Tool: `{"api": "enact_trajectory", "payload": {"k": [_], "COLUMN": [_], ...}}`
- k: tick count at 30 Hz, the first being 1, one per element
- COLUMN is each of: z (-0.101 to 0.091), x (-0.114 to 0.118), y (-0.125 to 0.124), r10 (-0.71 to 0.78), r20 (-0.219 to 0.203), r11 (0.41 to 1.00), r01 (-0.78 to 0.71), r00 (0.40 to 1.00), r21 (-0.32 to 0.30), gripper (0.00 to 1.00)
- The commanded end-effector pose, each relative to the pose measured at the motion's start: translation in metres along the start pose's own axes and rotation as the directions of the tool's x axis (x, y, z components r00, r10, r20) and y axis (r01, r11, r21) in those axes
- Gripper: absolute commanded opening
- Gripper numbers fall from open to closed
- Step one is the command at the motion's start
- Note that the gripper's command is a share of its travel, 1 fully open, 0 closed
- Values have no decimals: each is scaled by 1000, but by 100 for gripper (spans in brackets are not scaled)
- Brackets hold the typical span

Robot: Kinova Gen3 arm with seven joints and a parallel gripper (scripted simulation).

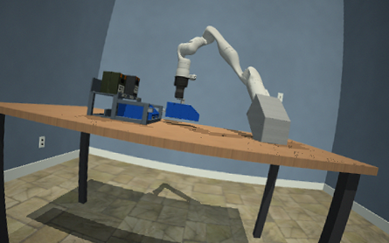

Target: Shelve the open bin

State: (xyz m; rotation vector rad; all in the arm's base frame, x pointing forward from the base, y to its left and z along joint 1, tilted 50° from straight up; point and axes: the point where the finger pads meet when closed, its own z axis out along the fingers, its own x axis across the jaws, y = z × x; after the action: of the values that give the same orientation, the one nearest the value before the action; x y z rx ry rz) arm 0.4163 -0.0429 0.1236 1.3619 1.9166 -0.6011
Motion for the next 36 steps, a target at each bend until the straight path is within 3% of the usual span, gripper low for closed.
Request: {"api": "enact_trajectory", "payload": {"k": [1, 21, 36], "z": [0, 1, 2], "x": [7, 49, 104], "y": [0, 1, 1], "r10": [-6, 14, 41], "r20": [2, 2, 2], "r11": [1000, 1000, 999], "r01": [6, -14, -41], "r00": [1000, 1000, 999], "r21": [-1, -1, -1], "gripper": [0, 0, 0]}}
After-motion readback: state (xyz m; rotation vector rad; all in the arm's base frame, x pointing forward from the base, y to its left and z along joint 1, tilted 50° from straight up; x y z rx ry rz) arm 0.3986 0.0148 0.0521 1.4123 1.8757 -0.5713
